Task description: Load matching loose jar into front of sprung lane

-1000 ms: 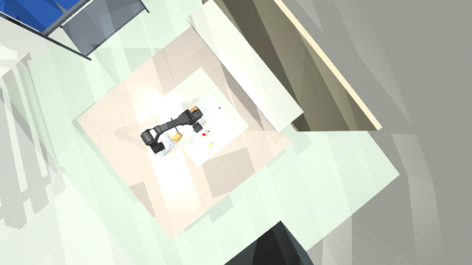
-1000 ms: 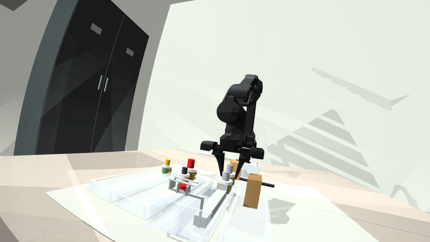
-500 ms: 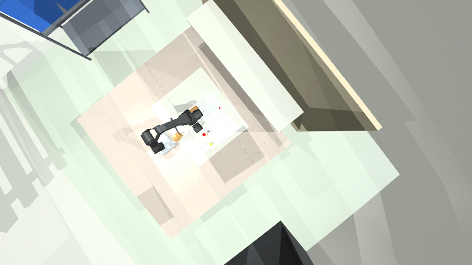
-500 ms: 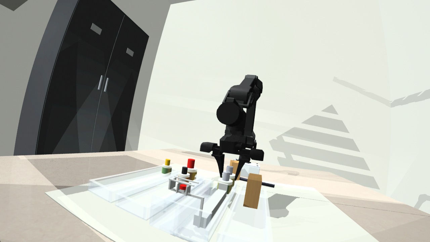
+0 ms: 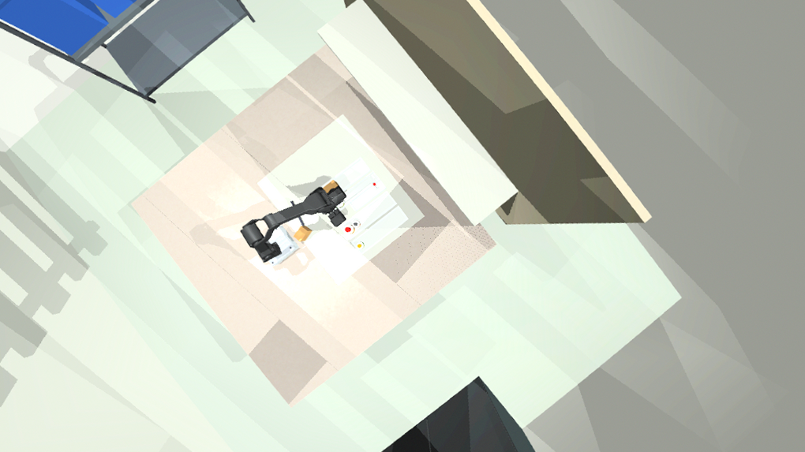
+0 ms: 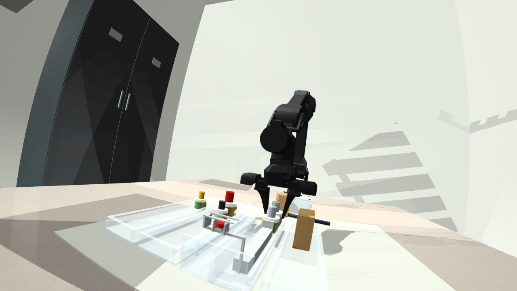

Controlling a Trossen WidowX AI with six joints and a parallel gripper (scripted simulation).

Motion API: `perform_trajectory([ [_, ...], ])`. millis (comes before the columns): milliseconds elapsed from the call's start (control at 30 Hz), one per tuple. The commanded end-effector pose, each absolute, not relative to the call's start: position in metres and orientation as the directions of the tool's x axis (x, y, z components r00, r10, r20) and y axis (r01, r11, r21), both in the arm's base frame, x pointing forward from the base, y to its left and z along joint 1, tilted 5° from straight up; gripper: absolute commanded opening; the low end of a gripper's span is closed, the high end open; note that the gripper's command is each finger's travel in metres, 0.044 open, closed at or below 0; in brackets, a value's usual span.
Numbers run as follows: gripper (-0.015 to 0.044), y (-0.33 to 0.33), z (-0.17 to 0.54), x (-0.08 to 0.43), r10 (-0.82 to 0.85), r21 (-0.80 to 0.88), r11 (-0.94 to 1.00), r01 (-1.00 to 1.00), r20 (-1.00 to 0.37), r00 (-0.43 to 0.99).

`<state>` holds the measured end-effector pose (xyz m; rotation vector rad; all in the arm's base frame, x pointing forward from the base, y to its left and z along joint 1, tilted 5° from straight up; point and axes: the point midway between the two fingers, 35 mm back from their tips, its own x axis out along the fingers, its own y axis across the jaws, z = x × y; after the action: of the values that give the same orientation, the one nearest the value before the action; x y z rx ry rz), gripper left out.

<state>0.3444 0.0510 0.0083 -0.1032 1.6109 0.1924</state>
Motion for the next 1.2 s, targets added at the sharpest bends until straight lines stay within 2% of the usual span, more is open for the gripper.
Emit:
perform_trajectory([
  [0, 0.0000, 0.0514, 0.0075, 0.3484, 0.052, 0.057, 0.982, -0.181, -0.998, -0.032],
  [1167, 0.0000, 0.0506, 0.0038, 0.3430, 0.052, 0.057, 0.982, -0.181, -0.998, -0.033],
])
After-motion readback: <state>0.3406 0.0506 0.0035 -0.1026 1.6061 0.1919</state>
